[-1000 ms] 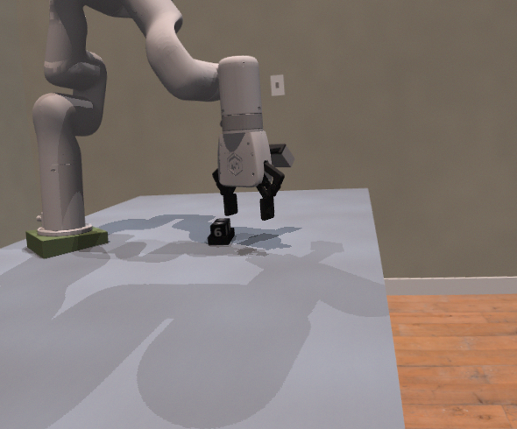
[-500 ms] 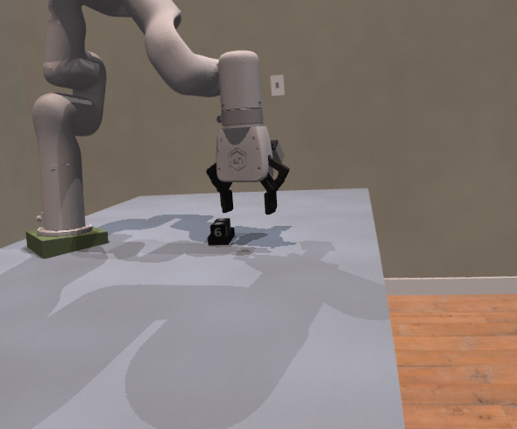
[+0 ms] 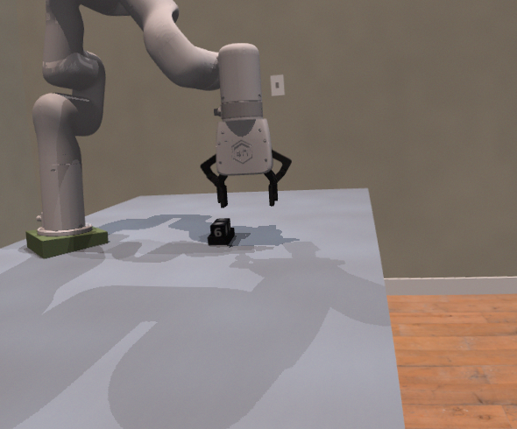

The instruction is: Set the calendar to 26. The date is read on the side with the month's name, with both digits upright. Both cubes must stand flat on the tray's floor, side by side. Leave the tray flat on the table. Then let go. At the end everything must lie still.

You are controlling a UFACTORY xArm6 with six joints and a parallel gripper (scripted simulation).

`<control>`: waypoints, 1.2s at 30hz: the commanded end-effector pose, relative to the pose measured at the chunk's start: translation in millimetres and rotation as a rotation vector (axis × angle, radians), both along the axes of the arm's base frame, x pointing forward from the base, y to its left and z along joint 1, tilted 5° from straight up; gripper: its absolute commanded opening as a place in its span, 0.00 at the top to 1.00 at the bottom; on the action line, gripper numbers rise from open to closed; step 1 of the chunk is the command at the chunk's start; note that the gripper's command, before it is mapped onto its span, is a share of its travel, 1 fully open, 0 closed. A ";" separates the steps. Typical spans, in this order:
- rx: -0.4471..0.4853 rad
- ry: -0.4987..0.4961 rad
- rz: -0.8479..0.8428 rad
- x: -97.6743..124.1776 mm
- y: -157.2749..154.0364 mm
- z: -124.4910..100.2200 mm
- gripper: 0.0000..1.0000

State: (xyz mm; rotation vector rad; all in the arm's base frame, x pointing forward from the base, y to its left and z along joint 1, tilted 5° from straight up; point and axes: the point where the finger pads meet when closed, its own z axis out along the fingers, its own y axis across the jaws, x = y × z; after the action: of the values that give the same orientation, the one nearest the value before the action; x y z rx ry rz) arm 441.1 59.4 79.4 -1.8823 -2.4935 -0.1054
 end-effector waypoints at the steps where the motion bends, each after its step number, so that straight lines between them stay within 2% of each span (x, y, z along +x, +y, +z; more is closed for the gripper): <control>1: 0.008 -0.012 0.173 1.4 -1.6 7.8 0.00; 5: 0.007 -0.015 0.223 1.4 -2.1 9.7 0.00; 8: 0.003 -0.022 0.327 1.3 -3.1 13.7 0.00; 10: 0.003 -0.022 0.327 1.3 -3.1 13.7 0.00; 23: -0.009 -0.043 0.671 0.8 -6.9 26.8 0.00; 27: -0.010 -0.043 0.676 0.8 -6.9 27.0 0.00; 29: -0.014 -0.050 0.800 0.4 -8.3 31.7 0.00; 31: -0.014 -0.050 0.804 0.4 -8.4 31.8 0.00; 36: -0.019 -0.058 0.936 0.0 -9.9 36.9 0.00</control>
State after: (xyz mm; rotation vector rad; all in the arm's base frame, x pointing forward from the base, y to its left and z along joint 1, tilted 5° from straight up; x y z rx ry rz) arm 440.2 50.9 109.9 -0.7659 -3.0537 -0.0974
